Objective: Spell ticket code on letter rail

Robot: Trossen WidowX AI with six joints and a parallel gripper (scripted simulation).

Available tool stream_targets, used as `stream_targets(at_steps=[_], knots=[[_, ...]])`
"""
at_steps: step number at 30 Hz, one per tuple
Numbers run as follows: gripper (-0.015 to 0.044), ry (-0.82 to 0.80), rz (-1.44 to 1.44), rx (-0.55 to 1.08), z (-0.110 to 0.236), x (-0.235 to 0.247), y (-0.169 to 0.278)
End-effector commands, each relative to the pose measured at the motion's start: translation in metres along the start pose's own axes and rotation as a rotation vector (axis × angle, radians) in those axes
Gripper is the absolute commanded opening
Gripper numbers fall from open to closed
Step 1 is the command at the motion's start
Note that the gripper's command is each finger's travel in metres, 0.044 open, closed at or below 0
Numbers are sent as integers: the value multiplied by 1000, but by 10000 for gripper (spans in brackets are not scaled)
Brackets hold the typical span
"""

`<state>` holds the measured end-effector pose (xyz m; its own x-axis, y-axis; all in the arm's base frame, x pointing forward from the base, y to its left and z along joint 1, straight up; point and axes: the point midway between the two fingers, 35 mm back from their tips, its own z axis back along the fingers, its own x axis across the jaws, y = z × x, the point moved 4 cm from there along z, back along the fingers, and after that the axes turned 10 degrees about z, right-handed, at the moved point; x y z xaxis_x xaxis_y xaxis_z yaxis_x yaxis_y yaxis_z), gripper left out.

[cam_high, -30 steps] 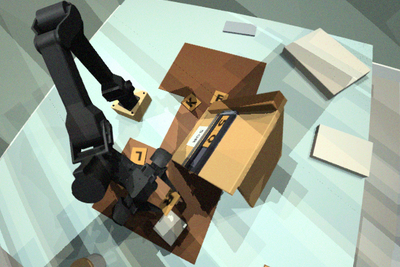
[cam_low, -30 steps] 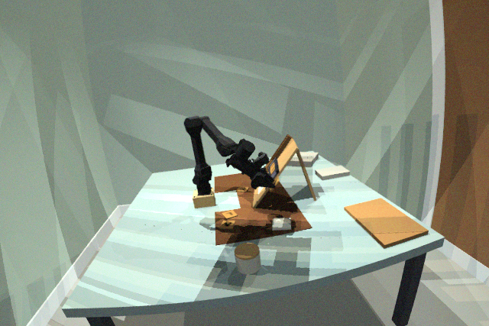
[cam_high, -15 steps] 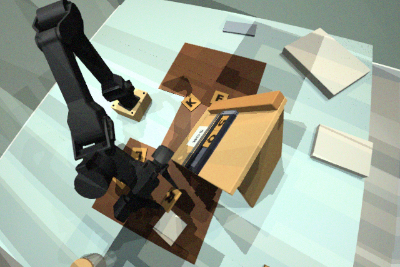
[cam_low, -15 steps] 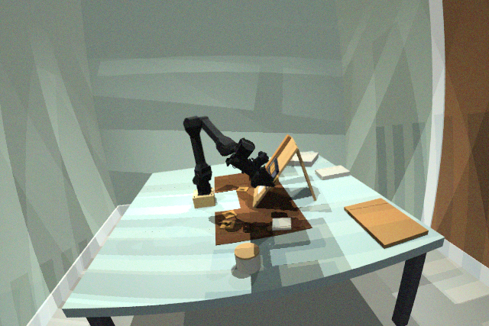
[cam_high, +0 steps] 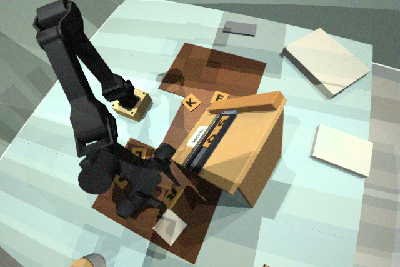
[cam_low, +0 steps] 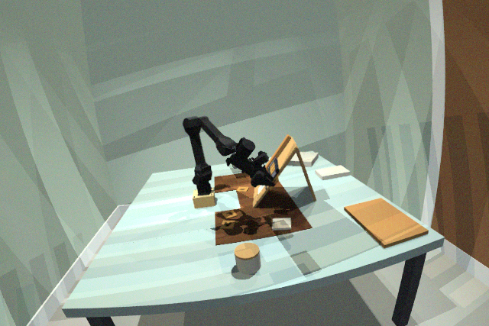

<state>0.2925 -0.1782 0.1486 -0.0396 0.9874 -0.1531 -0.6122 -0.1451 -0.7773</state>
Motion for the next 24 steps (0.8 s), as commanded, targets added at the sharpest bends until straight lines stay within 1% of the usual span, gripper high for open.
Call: stream_targets(at_steps=[1, 24], knots=[[0, 0, -5, 2, 0, 3, 0], [0, 0, -5, 2, -1, 15, -2]])
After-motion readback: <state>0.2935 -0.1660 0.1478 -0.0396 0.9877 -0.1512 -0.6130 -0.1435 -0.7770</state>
